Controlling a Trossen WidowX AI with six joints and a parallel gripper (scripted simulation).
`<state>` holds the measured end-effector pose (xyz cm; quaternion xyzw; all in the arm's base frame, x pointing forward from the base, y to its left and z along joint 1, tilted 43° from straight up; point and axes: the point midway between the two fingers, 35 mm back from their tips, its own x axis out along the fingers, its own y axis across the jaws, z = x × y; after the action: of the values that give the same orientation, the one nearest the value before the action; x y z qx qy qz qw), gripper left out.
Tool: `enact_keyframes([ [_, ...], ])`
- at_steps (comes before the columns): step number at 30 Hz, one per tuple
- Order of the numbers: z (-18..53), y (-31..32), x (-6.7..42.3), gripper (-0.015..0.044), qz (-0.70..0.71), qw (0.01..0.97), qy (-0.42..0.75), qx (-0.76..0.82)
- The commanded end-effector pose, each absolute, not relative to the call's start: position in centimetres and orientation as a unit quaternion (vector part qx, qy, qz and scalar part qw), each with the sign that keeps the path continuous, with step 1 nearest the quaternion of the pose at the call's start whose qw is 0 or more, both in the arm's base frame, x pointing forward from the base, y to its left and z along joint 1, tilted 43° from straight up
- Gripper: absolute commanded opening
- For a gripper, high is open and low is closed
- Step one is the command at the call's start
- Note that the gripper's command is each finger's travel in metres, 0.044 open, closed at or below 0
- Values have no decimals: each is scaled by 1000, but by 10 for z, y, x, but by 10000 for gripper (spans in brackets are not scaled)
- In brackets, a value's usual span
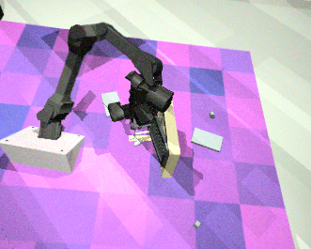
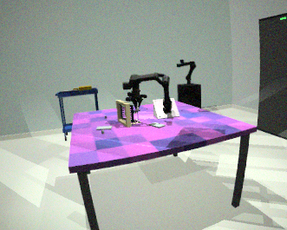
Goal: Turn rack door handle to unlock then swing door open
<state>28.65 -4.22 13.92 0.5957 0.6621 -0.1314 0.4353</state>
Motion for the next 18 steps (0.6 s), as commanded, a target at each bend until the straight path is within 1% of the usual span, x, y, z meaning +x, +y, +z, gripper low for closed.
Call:
enact_keyframes([
  [1,138,-44,286,22,-103,465,662,579],
  [18,118,-62,263,22,-19,534,670,515],
])
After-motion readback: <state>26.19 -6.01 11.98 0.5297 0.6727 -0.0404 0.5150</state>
